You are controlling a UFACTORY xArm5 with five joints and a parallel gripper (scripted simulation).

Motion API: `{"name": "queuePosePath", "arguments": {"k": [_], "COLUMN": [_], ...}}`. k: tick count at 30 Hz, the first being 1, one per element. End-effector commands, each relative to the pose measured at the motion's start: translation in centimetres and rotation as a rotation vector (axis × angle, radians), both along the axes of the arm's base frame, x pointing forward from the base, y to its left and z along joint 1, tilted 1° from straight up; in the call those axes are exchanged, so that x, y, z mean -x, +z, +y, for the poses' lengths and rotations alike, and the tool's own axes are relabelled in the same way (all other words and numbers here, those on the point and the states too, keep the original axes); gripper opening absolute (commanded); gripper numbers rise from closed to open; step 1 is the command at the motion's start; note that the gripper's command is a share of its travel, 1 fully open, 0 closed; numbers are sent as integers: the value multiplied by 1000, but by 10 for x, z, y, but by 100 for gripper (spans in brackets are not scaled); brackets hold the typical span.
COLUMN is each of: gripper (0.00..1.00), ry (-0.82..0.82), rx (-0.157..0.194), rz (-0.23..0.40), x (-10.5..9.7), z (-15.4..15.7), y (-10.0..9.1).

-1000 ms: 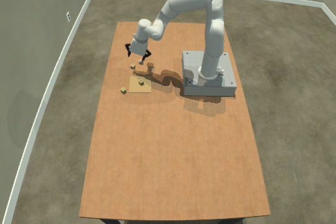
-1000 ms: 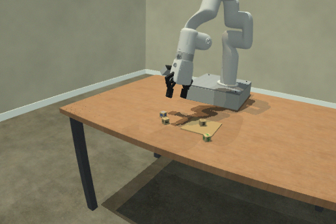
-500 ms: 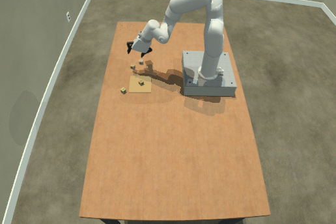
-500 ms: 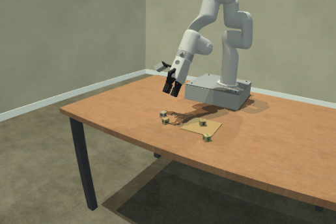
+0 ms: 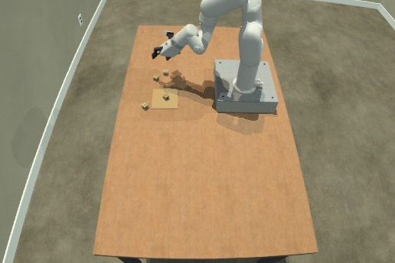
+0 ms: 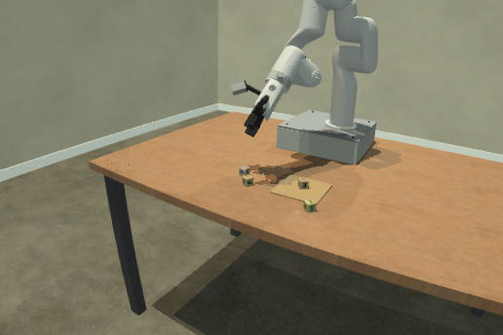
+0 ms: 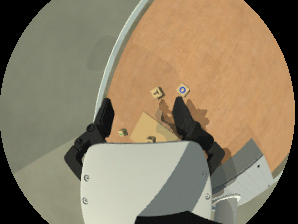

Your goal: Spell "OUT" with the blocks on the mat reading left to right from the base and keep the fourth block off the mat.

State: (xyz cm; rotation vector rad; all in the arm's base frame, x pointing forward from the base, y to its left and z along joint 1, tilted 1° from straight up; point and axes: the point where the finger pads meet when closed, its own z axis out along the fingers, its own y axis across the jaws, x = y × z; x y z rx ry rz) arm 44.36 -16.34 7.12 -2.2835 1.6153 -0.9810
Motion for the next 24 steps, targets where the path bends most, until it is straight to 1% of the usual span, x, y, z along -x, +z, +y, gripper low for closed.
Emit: {"name": "queuePosePath", "arguments": {"k": [1,2,3,4,6,13,16,17,19,21,24], "gripper": [100,100,100,100,100,100,100,100,100,100,100], "ry": [59,59,91,109,129,217,244,250,250,258,262], "rx": [86,86,133,162,195,360,420,434,434,452,460], "rz": [-45,-45,-61,-71,-81,-123,-135,-137,-137,-140,-142], "x": [3,3,6,8,10,22,27,28,28,29,30], "z": [-5,-5,-8,-9,-11,-18,-20,-20,-20,-21,-21], "y": [9,9,13,17,20,39,46,47,47,49,50]}}
